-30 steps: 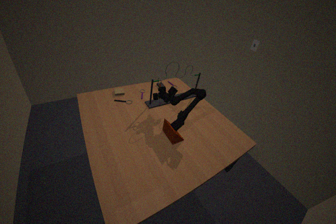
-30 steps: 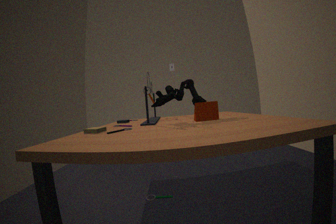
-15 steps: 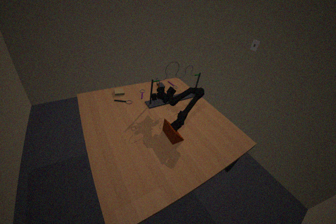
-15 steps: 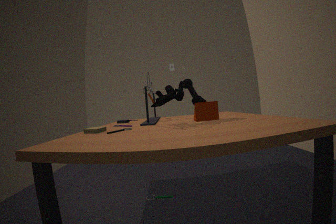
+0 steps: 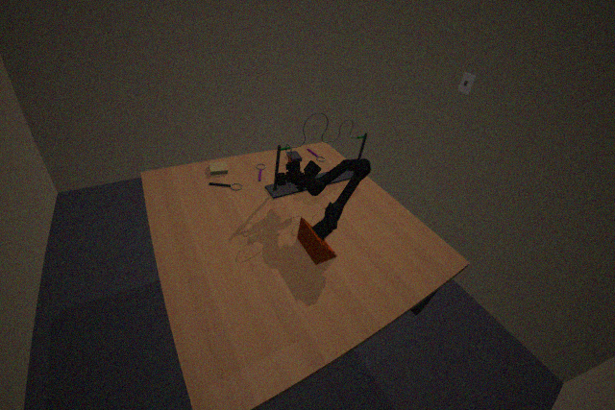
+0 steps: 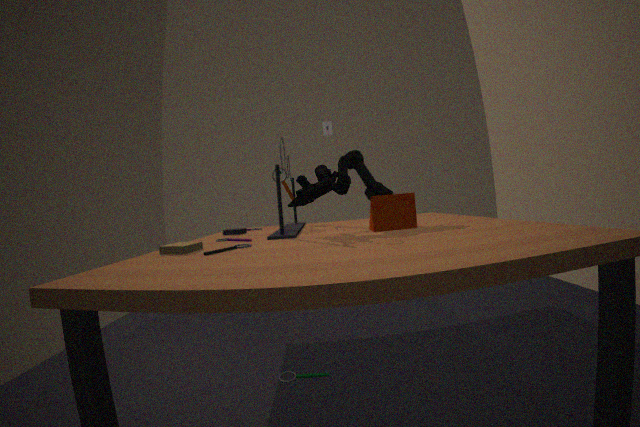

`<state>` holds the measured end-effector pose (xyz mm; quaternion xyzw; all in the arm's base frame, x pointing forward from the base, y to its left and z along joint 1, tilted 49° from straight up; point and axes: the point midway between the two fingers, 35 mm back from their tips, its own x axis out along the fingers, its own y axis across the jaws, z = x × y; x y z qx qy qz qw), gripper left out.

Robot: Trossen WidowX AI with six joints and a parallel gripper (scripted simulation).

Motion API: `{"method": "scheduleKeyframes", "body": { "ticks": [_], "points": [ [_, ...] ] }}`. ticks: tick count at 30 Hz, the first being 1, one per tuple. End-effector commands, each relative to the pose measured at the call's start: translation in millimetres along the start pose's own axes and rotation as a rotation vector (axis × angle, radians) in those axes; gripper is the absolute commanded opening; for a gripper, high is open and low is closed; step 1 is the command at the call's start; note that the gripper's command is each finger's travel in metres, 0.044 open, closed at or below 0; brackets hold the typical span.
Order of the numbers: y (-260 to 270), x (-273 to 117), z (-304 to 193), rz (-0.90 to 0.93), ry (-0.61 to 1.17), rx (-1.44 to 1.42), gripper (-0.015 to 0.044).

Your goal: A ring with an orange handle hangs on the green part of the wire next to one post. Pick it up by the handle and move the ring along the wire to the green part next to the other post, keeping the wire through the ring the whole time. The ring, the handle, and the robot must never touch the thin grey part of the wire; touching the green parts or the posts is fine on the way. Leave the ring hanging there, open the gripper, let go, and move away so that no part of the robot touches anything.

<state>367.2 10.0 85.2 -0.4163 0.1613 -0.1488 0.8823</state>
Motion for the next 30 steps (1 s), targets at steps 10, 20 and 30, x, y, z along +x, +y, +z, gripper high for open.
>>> {"method": "scheduleKeyframes", "body": {
  "ticks": [10,20,30],
  "points": [
    [2.4,2.6,-8.8,0.008,-0.005,-0.007,-0.0150],
    [2.4,2.6,-8.8,0.008,-0.005,-0.007,-0.0150],
    [1.6,2.7,-8.7,0.004,-0.003,-0.001,-0.0019]
  ]
}}
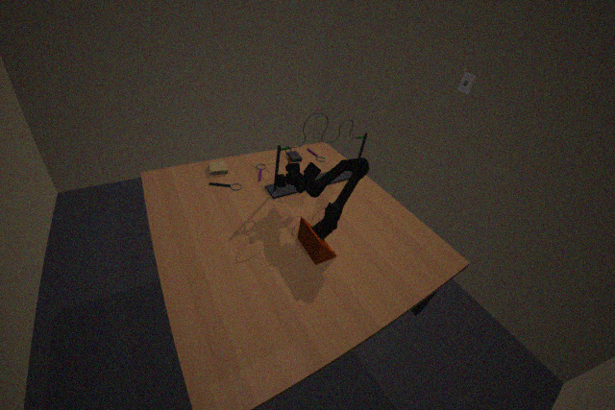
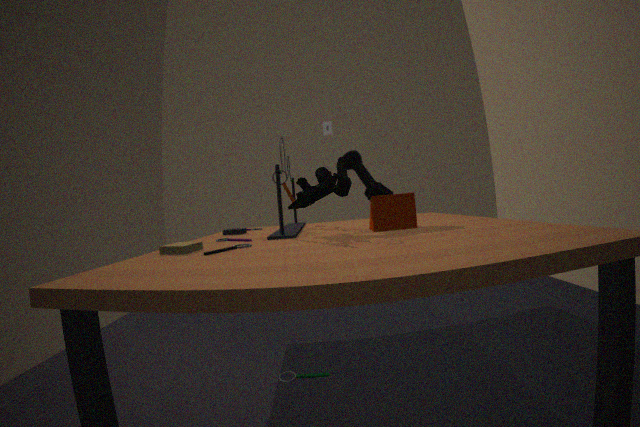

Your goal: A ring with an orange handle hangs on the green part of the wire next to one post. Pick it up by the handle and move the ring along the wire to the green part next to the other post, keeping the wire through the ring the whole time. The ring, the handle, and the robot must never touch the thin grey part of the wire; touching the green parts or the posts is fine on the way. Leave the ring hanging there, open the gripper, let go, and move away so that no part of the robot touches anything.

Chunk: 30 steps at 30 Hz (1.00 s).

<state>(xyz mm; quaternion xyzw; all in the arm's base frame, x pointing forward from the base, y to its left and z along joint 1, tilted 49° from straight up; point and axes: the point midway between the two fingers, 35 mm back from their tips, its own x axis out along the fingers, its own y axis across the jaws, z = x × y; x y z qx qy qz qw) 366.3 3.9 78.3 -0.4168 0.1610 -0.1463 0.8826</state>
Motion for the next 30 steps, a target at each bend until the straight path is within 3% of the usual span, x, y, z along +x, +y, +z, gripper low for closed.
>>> {"method": "scheduleKeyframes", "body": {
  "ticks": [1,7,19,30],
  "points": [
    [0.0,0.0,0.0,0.000,0.000,0.000,0.0007],
    [0.1,-2.2,0.3,0.000,0.000,0.000,0.0160],
    [1.4,-47.4,0.1,0.006,0.000,-0.005,0.0160],
    [1.3,-50.0,-0.2,0.007,0.000,-0.006,0.0160]
  ]
}}
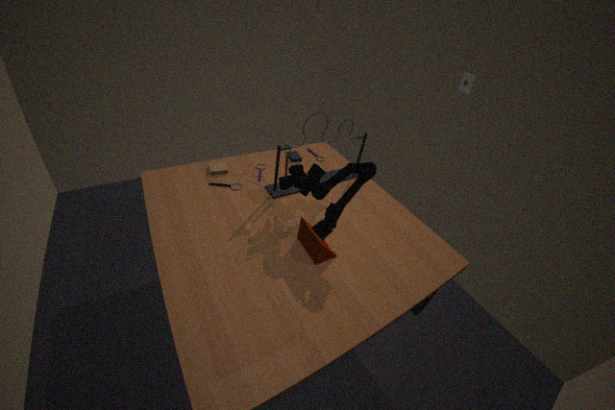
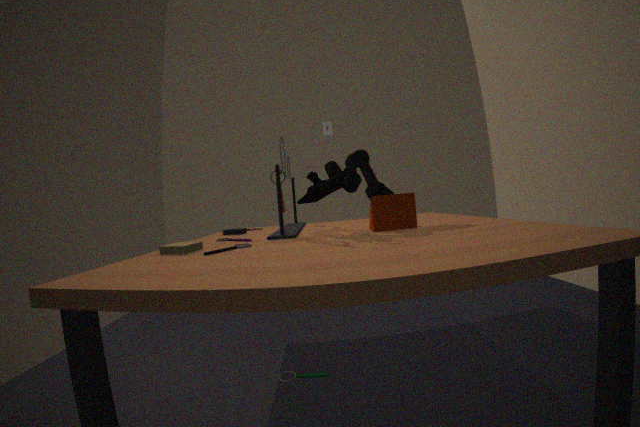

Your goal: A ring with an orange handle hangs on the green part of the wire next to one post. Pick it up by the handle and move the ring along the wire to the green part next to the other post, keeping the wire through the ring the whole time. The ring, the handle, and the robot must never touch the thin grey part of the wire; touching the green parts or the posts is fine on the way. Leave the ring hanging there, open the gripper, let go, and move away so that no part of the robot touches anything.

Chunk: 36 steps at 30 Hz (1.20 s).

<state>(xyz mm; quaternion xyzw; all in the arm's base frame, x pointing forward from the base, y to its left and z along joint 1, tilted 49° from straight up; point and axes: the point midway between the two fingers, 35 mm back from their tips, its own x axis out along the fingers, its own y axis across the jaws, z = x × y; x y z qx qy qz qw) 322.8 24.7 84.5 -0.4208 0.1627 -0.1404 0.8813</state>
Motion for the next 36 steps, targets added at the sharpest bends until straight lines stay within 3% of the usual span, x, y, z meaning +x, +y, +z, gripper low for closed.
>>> {"method": "scheduleKeyframes", "body": {
  "ticks": [1,15,21,26,36],
  "points": [
    [-1.0,-1.6,-0.6,-0.004,0.002,0.005,0.0160],
    [-1.0,-1.6,-0.6,-0.004,0.002,0.005,0.0160],
    [-1.7,-46.3,-5.9,-0.004,-0.005,-0.001,0.0318],
    [-1.9,-48.1,-6.4,-0.005,-0.006,-0.001,0.0440],
    [-1.9,-48.1,-6.4,-0.005,-0.006,-0.001,0.0440]
  ]
}}
